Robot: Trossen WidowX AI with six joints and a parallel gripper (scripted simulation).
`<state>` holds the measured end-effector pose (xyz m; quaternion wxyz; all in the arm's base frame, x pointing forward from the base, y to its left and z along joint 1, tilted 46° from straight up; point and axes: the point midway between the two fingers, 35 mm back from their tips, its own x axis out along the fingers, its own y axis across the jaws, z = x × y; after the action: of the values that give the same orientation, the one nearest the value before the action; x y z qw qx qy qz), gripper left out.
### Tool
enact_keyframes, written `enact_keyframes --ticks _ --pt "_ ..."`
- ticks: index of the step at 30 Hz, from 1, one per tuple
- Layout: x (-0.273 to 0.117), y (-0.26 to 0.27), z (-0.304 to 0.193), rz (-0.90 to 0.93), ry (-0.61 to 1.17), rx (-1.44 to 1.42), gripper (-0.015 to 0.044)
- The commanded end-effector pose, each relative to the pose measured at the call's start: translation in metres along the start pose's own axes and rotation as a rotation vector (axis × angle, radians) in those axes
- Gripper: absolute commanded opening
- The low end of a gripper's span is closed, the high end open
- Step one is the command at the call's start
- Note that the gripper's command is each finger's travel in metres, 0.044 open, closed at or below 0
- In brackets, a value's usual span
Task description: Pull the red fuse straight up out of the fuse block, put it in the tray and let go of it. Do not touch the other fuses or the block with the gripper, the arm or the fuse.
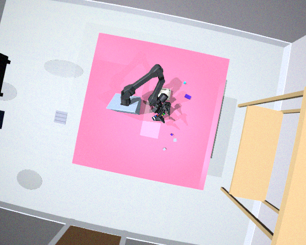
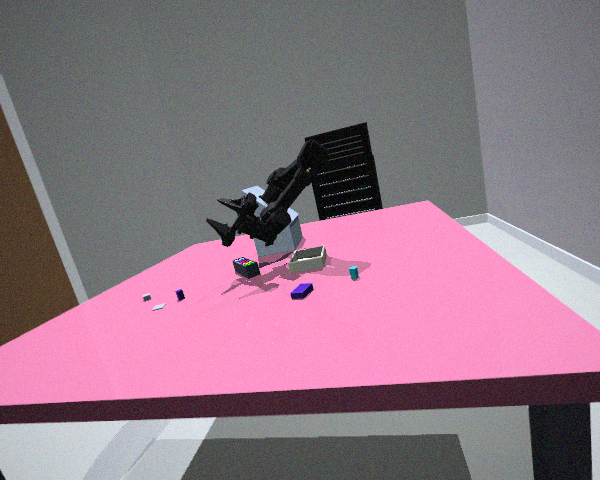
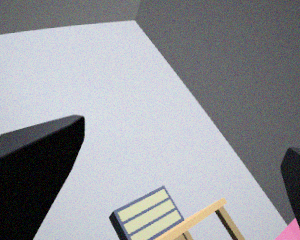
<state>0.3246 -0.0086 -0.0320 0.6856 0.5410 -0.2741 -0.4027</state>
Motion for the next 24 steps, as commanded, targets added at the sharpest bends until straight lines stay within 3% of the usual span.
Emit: enact_keyframes --ticks 1,8,13,18,22,24 --pt "0.001 -0.001 -0.002 -0.006 0.01 -0.019 0.0374" --pt "0.032 -0.062 -0.048 -0.295 0.459 -0.671 0.019" --pt "0.019 -0.112 -0.05 -0.555 0.922 -0.993 0.0072" --pt "-0.025 -0.128 -0.032 -0.787 1.47 -1.022 0.0072" --pt "-0.063 -0.102 -0.014 -0.886 1.895 -0.793 0.0072" --pt "-0.073 -0.084 -0.009 -0.892 2.026 -0.653 0.0072"
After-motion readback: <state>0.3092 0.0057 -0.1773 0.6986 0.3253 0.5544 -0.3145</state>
